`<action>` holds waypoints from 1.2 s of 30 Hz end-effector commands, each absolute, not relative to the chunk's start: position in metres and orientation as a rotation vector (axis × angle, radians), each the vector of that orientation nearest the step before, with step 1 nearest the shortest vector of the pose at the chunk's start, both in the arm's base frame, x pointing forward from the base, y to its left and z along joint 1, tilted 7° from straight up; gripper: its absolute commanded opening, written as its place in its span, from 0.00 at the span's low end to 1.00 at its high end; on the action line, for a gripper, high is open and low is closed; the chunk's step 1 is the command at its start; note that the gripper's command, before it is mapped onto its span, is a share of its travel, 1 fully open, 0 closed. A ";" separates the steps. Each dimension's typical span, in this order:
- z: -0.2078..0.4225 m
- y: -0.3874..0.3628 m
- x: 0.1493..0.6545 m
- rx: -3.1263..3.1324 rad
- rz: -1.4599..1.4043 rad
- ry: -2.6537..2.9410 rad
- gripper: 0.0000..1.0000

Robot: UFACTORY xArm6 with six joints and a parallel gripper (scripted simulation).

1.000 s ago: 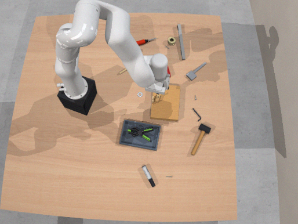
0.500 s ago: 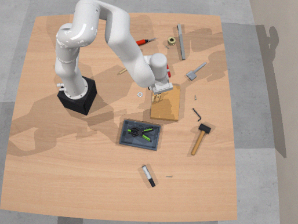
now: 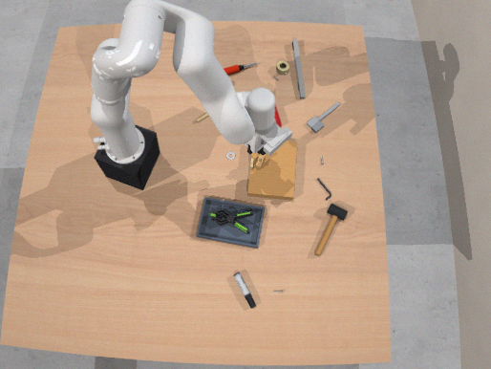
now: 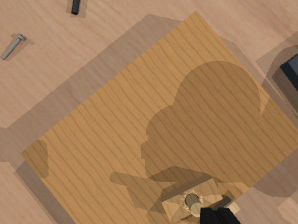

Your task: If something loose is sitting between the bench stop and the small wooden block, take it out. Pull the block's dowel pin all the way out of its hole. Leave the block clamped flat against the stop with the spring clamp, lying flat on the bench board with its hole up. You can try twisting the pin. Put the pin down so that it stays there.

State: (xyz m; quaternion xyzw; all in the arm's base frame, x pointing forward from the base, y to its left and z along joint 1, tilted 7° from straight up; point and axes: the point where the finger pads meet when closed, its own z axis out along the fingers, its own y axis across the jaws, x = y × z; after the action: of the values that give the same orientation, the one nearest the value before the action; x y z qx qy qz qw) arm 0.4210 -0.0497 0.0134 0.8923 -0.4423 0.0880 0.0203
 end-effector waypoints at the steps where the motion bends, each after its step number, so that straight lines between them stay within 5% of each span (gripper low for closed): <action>1: 0.015 -0.050 0.423 2.895 0.204 -1.181 0.00; 36: 0.015 -0.050 0.422 3.021 0.198 -0.722 0.00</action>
State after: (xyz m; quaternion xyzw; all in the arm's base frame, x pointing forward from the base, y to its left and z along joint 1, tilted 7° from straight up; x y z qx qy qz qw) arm 0.4209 -0.0500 0.0133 0.9702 -0.2337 0.0621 0.0154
